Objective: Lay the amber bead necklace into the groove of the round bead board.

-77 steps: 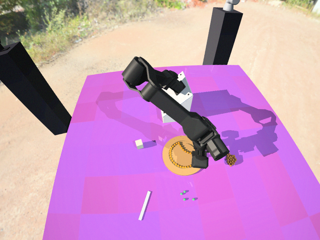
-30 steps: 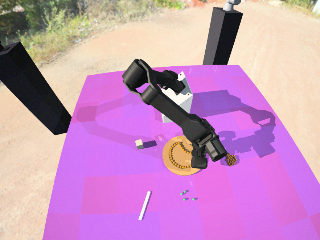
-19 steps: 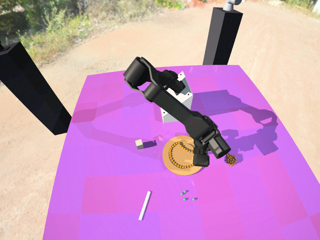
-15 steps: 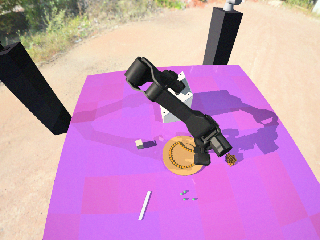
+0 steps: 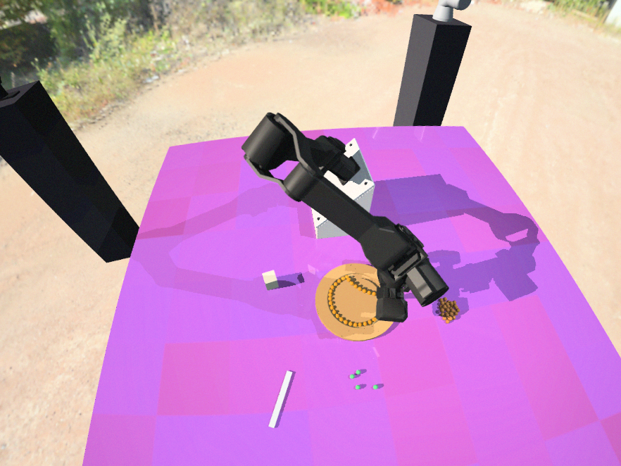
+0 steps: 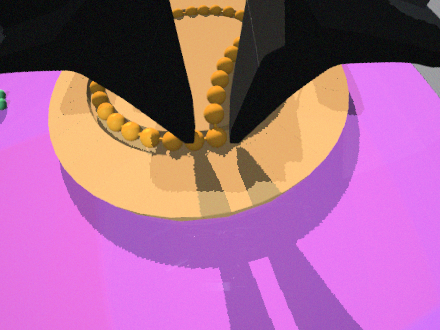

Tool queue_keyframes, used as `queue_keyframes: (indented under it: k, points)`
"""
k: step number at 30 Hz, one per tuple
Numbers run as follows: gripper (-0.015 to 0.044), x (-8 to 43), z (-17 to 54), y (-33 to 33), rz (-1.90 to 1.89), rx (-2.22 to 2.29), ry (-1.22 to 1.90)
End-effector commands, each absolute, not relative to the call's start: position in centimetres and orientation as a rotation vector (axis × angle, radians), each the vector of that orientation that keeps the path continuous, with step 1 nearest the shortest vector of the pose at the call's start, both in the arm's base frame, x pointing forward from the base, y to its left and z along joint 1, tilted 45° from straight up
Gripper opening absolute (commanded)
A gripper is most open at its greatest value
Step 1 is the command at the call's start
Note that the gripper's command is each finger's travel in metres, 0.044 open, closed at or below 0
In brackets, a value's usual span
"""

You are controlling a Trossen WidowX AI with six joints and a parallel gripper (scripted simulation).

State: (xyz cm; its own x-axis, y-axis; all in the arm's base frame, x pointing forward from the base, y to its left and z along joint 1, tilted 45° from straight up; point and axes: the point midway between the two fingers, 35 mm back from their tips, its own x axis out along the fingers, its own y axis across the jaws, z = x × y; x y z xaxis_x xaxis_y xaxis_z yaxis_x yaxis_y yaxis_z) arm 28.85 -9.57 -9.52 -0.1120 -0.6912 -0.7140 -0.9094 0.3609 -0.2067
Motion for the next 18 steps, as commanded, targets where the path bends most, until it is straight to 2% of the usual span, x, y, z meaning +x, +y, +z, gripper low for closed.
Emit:
queue_keyframes:
  k: [1,12,18]
  points:
    - [0.0157,28.89,-9.49,-9.59,0.364,-1.395,1.867]
    - [0.044,28.84,-9.36,-9.42,0.368,-1.397,1.87]
    - [0.044,28.87,-9.17,-9.24,0.369,-1.392,1.872]
